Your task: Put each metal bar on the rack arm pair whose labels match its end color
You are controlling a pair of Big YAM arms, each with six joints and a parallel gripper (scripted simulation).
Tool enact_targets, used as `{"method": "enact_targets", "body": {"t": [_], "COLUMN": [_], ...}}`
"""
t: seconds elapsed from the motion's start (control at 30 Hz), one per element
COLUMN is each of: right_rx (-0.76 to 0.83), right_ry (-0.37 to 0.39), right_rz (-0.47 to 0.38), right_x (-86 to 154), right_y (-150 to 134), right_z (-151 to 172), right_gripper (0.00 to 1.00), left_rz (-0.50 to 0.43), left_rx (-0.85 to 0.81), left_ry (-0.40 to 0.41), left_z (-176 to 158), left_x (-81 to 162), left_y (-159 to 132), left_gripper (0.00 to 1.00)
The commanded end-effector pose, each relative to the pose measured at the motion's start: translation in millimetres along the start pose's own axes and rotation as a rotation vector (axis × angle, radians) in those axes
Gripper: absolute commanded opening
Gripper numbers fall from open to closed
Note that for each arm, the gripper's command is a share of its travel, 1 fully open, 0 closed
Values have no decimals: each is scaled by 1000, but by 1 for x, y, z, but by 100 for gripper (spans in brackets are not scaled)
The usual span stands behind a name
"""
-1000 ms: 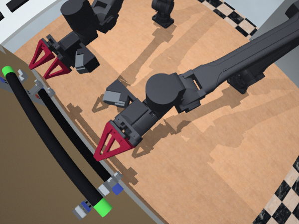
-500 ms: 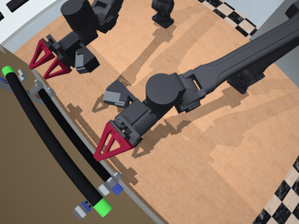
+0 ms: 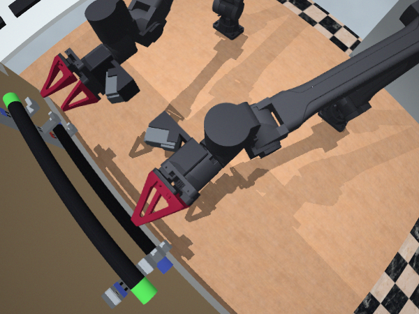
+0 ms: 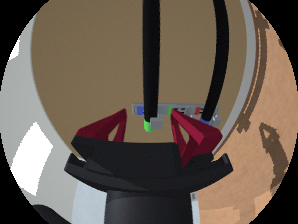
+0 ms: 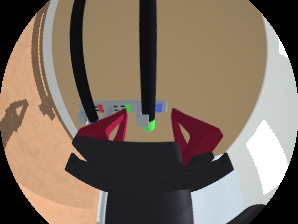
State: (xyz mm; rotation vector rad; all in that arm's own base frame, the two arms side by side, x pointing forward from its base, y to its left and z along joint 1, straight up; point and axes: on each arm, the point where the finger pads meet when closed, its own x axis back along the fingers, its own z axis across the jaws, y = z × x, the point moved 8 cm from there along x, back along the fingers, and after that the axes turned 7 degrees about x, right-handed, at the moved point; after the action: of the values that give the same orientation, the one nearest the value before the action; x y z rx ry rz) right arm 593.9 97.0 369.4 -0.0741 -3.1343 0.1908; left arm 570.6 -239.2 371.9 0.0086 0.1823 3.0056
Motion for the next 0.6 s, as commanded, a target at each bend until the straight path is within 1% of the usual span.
{"method": "enact_targets", "body": {"t": [0.0, 0.57], "right_rx": [-36, -35], "right_ry": [-76, -75], "right_rz": [-2, -2], "right_x": [-2, -2], "right_y": [3, 3], "right_z": [-45, -44], "right_gripper": [64, 64], "left_rz": [5, 6], "left_rx": [31, 32], "left_ry": [63, 62], "left_z": [30, 22], "left_x": [-5, -4], "left_y": [-2, -4], "left_gripper": [64, 64]}}
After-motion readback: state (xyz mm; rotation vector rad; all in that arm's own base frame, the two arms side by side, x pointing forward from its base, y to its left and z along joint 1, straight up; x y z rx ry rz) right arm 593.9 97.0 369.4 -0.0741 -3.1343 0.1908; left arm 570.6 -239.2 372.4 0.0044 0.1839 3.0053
